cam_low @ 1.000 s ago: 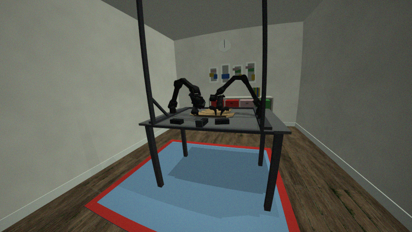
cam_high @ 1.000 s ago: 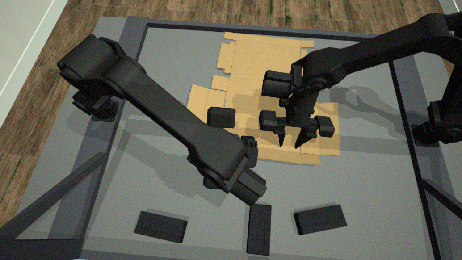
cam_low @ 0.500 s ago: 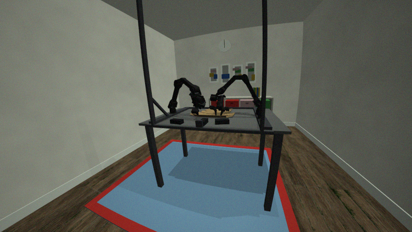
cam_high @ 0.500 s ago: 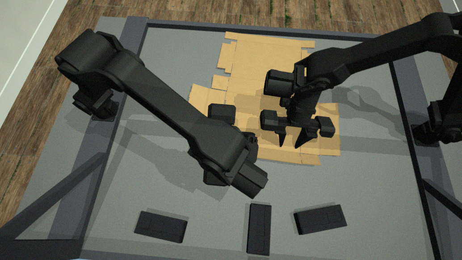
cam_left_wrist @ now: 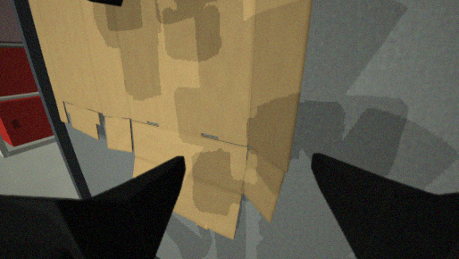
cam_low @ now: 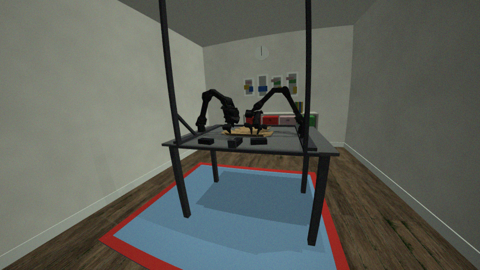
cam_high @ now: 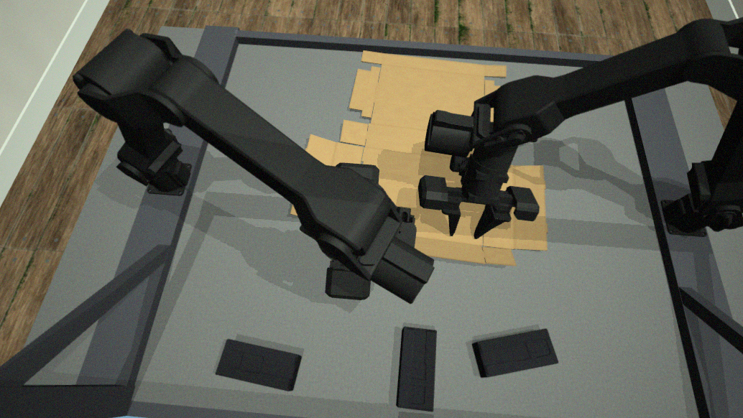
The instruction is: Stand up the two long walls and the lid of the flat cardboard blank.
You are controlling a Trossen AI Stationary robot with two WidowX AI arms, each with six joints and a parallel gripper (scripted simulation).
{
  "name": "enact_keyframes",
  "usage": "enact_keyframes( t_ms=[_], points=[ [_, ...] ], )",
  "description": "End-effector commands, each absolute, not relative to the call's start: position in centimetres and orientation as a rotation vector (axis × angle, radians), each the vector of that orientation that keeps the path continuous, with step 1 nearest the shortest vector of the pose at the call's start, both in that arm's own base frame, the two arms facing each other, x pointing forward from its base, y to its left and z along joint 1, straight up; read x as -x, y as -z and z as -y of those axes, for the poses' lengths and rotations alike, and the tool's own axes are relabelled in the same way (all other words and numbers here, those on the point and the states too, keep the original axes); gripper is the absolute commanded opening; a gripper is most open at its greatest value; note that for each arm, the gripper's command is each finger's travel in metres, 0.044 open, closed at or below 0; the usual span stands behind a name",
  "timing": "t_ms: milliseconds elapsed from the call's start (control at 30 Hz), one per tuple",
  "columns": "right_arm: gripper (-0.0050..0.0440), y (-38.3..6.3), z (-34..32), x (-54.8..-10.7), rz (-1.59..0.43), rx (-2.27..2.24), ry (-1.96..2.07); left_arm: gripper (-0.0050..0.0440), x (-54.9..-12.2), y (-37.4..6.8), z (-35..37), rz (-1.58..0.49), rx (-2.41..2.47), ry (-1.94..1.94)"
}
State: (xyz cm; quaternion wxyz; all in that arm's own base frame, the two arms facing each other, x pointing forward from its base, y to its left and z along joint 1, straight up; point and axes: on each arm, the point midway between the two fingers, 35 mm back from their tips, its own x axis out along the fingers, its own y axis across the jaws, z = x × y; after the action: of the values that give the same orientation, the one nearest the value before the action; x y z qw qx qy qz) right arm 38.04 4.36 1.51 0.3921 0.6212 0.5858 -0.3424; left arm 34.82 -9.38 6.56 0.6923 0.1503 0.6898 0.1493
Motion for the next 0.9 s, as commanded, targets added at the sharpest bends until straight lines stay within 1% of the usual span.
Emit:
enact_keyframes(
  t_ms=[0, 867],
  points=[
    [0.0196, 0.9, -3.6, -37.0, -1.495, -1.526, 0.943, 0.0396, -34.8, -6.4, 9.4, -1.530, -0.318, -0.319],
    [0.0196, 2.3, -3.2, -35.9, -1.497, -1.525, 0.941, 0.0396, -34.8, -6.3, 9.0, -1.530, -0.318, -0.318]
  ],
)
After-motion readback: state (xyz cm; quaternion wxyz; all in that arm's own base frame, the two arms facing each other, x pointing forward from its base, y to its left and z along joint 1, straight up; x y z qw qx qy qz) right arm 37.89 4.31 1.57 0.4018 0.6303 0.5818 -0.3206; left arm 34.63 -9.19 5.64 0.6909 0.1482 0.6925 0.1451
